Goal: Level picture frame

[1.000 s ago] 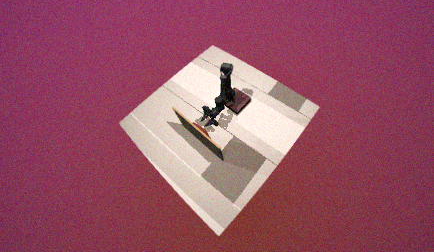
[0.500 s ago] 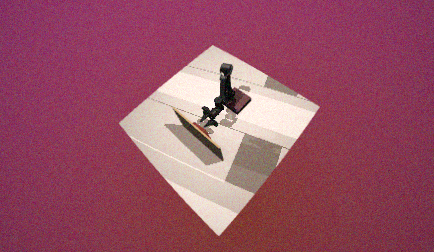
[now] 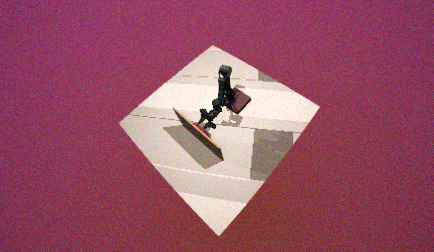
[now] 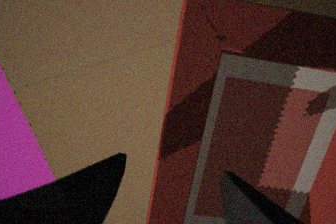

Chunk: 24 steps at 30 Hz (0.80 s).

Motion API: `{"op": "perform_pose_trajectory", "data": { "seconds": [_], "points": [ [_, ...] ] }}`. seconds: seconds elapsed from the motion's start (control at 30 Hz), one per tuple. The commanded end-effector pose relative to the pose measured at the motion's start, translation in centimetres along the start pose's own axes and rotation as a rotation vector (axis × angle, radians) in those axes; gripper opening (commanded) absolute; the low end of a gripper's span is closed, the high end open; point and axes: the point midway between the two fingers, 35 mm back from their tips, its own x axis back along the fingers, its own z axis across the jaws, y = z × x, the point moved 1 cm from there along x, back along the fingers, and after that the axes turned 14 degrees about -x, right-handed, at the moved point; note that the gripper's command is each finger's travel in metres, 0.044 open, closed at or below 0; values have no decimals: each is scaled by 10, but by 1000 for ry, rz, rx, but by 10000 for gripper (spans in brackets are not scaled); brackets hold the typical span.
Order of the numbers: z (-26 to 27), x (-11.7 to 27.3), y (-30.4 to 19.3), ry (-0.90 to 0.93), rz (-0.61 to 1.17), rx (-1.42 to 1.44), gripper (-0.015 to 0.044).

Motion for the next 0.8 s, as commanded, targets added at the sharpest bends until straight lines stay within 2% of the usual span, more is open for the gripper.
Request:
{"op": "perform_pose_trajectory", "data": {
  "seconds": [0.0,0.77],
  "points": [
    [-1,-7,1,-3,1,-2,260],
    [-1,-13,1,-2,2,-2,260]
  ]
}}
